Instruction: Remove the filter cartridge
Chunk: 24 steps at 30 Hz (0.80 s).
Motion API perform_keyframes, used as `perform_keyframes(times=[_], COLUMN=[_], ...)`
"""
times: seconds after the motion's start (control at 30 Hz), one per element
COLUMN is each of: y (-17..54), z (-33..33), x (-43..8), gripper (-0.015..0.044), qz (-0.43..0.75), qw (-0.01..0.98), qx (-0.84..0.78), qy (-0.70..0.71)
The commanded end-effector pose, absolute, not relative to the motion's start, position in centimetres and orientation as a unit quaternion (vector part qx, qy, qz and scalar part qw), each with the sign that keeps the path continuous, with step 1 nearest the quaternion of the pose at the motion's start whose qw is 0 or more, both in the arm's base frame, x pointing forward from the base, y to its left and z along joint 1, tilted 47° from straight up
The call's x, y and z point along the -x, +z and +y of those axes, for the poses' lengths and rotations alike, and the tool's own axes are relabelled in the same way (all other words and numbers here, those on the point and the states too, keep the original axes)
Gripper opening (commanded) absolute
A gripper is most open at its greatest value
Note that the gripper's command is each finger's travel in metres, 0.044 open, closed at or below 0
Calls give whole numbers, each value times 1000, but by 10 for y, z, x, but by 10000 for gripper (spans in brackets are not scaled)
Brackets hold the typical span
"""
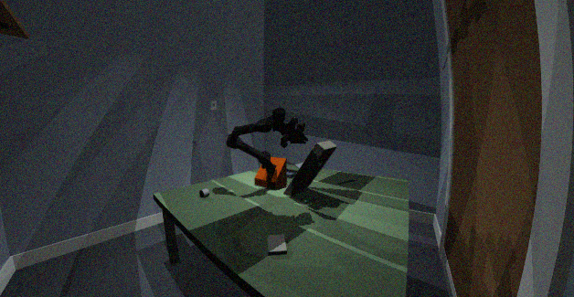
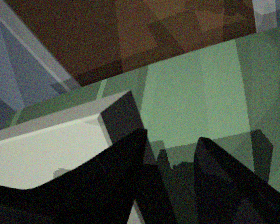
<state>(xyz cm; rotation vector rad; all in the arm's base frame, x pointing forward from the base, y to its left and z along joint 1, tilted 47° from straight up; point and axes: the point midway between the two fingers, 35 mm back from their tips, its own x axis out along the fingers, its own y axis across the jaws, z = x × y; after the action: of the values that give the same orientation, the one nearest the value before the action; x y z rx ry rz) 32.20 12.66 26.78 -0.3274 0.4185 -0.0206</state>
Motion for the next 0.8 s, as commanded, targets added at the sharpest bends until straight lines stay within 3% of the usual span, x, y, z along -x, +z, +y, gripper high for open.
perform_keyframes(times=[0.0,0.37,0.77], y=[205,131,130], z=[152,175,175], x=[-300,-244,-243], gripper=[103,103,103], qz=[245,194,192], qw=[963,971,972], qx=[98,12,11], qy=[-62,-137,-137])
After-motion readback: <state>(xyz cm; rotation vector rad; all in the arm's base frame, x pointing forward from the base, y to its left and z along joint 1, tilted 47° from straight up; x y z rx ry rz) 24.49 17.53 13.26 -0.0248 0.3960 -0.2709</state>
